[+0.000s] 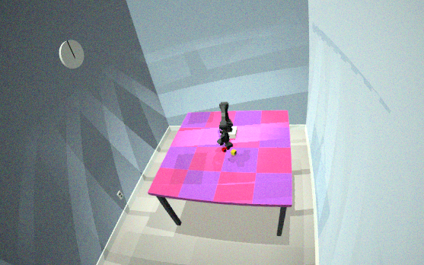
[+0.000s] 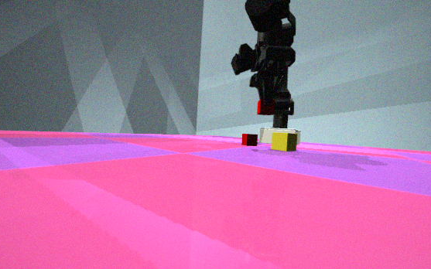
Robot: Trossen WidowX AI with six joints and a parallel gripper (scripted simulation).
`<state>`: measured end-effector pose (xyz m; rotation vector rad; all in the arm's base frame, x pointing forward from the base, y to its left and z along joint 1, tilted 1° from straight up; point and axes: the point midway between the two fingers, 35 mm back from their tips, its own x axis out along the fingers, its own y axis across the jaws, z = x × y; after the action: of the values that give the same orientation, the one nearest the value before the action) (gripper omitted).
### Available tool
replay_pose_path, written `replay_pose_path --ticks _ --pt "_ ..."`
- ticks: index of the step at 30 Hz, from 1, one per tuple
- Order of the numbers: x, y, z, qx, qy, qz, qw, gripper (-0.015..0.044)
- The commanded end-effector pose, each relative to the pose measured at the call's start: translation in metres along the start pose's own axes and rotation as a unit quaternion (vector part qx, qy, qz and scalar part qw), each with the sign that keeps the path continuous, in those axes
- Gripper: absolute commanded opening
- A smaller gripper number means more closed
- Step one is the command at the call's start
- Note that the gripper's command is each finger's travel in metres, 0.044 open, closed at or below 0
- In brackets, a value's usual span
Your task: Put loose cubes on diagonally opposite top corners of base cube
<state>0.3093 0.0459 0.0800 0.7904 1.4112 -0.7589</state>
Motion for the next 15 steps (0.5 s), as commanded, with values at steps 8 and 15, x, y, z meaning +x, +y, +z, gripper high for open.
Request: replay_pose_path --ticks 8,15 --pt "0.007 0.008 -0.033 0.011 0.005 -0.001 1.000 0.0105" --pt "0.011 0.011 -0.055 0.017 0.006 -0.001 1.000 0.0105"
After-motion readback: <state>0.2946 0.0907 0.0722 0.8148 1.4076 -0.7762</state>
